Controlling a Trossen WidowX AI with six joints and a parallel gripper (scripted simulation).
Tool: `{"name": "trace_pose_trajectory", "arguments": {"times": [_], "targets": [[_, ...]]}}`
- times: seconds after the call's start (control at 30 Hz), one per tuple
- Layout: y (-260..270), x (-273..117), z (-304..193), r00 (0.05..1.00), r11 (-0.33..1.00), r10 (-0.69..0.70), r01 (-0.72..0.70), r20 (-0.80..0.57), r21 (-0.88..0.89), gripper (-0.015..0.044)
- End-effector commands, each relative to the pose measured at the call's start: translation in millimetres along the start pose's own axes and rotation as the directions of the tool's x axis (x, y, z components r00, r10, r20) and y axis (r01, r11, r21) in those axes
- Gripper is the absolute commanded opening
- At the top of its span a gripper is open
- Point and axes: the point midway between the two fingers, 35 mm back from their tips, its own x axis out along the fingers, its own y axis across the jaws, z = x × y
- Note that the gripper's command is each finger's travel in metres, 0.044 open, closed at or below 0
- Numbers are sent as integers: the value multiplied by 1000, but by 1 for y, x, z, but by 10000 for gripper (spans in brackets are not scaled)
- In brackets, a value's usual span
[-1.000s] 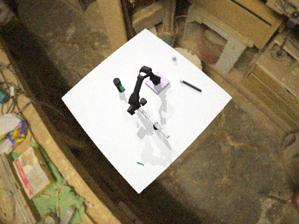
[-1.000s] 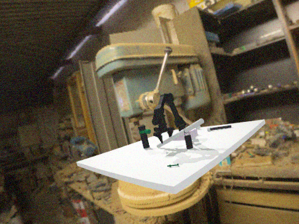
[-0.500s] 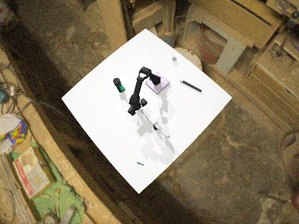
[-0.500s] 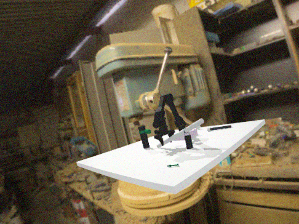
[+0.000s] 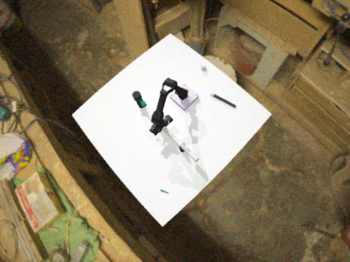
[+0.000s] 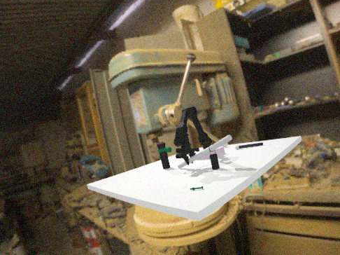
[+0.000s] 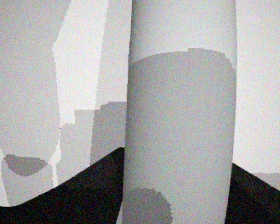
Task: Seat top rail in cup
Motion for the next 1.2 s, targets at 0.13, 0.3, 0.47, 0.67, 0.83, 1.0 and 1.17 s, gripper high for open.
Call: {"name": "trace_pose_trajectory", "arguments": {"times": [0.13, 0.3, 0.47, 0.67, 0.83, 1.0, 1.17], "targets": [[3, 0, -1, 1000, 1000, 13, -13, -2, -3, 97], [0, -5, 0, 1000, 1000, 13, -13, -2, -3, 0], [1, -16, 6, 999, 1000, 9, -9, 49, 1, 0], [0, -43, 22, 985, 1000, 4, -5, 170, 9, 0], [-1, -69, 35, 962, 1000, 4, -7, 272, 10, 0], [-3, -88, 45, 940, 1000, 6, -10, 340, 9, 0], [-3, -87, 44, 942, 1000, 4, -7, 335, 8, 0]]}}
